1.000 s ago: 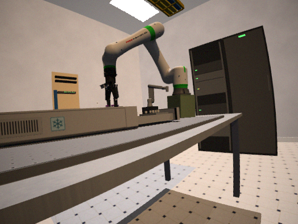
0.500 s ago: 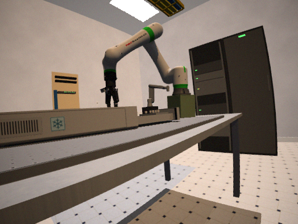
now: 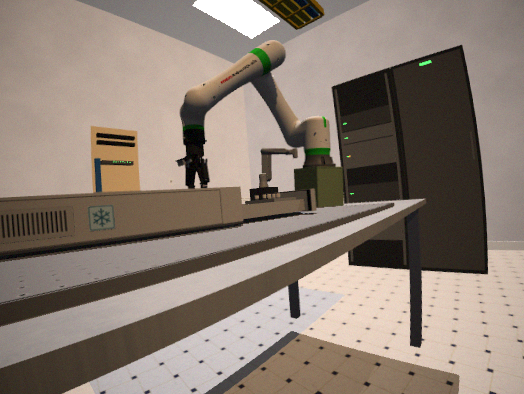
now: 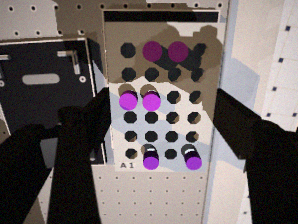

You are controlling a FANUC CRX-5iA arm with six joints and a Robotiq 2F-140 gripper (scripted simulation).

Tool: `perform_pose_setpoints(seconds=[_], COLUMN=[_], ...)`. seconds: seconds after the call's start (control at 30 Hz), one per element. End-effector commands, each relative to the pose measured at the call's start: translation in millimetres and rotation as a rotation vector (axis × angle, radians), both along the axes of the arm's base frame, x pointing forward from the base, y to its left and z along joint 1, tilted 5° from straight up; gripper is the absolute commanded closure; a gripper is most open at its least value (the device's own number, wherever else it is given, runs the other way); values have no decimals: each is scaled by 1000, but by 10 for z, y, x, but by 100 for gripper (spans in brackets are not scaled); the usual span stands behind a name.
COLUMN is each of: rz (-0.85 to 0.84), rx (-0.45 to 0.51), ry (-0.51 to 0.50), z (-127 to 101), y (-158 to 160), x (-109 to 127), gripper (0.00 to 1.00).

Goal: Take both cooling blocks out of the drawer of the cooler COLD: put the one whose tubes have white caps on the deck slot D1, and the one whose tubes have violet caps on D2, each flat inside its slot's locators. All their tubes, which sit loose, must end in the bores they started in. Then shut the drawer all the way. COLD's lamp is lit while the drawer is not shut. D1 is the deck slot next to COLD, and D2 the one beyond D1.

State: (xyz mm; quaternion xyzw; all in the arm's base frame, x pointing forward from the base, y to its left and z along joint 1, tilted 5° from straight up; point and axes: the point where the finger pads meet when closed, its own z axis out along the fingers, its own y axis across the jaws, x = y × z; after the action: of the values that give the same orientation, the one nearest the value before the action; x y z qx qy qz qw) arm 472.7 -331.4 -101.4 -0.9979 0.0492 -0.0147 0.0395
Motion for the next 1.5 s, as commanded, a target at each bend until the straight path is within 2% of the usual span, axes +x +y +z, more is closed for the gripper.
perform_pose_setpoints(seconds=[0.0,0.43,1.47], rz=[0,0,0], rx=[-2,-2,-2], ry=[-2,-2,-2], z=[-8,-53,115], y=[-6,-3,-16], x=[9,10,4], gripper=[90,90,90])
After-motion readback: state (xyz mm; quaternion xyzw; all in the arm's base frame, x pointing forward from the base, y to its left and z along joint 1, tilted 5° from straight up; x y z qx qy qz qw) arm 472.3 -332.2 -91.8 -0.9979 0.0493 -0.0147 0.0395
